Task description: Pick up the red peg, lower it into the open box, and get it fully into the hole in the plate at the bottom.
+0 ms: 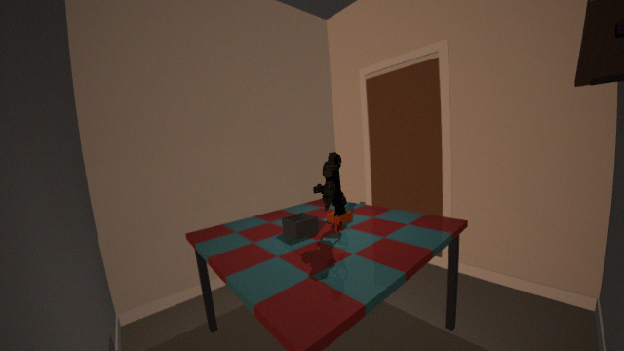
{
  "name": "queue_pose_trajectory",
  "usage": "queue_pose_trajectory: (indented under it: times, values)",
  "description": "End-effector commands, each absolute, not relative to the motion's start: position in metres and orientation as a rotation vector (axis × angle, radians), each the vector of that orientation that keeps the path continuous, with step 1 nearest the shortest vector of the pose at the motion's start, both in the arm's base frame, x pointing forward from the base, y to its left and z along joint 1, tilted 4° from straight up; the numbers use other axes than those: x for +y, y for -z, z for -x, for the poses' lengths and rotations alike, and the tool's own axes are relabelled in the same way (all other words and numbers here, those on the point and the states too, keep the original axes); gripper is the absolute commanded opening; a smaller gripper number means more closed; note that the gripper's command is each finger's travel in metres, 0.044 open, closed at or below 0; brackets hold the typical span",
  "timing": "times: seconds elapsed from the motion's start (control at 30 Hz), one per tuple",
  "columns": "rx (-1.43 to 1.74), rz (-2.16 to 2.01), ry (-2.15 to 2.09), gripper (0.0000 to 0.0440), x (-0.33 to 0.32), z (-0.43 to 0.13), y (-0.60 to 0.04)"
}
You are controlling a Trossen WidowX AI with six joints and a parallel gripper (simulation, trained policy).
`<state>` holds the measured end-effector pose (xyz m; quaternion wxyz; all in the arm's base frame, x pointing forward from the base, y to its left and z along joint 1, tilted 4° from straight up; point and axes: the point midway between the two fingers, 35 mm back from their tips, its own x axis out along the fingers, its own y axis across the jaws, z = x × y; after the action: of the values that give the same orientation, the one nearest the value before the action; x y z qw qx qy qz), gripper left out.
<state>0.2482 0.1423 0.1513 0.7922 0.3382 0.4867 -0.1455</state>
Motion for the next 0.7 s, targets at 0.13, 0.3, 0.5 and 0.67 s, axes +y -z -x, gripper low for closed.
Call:
queue_pose_trajectory:
  times: [0.13, 0.3, 0.5, 0.67]
  values:
    - [1.210, -0.661, 0.498, 0.0440, 0.122, -0.218, -0.117]
    - [1.283, -0.647, 0.610, 0.0439, 0.113, -0.202, -0.097]
    - [1.326, -0.662, 0.695, 0.0434, 0.109, -0.192, -0.074]
    - [1.333, -0.694, 0.730, 0.0434, 0.110, -0.188, -0.051]
